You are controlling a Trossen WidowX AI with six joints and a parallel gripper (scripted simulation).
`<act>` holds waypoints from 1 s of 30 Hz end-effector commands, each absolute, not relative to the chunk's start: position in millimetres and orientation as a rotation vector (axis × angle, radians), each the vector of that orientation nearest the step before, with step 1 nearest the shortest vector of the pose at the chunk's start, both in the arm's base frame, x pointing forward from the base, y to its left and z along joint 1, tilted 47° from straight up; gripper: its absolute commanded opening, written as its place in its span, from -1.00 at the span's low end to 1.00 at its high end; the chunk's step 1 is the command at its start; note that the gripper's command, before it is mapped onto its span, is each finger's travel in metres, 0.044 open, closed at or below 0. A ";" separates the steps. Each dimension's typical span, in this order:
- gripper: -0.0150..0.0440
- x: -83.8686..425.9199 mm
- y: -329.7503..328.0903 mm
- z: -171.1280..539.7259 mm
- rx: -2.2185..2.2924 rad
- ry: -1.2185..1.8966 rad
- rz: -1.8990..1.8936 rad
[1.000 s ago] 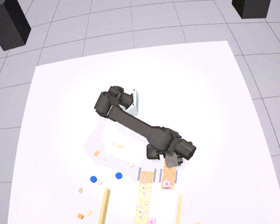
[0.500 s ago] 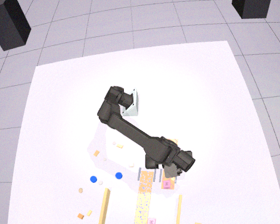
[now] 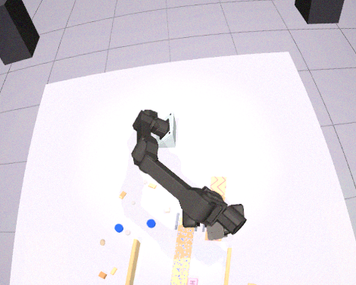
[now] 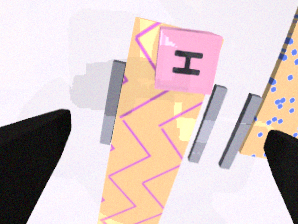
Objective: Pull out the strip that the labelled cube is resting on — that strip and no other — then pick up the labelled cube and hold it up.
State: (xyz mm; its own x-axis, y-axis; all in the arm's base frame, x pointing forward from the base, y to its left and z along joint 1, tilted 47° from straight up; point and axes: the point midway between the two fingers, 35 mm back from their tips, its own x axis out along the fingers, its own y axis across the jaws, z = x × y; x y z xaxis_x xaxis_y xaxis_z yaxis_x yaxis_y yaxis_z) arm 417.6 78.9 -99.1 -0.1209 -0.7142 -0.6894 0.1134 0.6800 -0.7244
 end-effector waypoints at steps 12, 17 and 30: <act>0.47 440.0 69.6 -95.3 -0.509 1.509 -0.738; 0.36 439.6 63.7 -101.0 -0.511 1.513 -0.742; 0.36 437.9 48.3 -115.6 -0.516 1.524 -0.753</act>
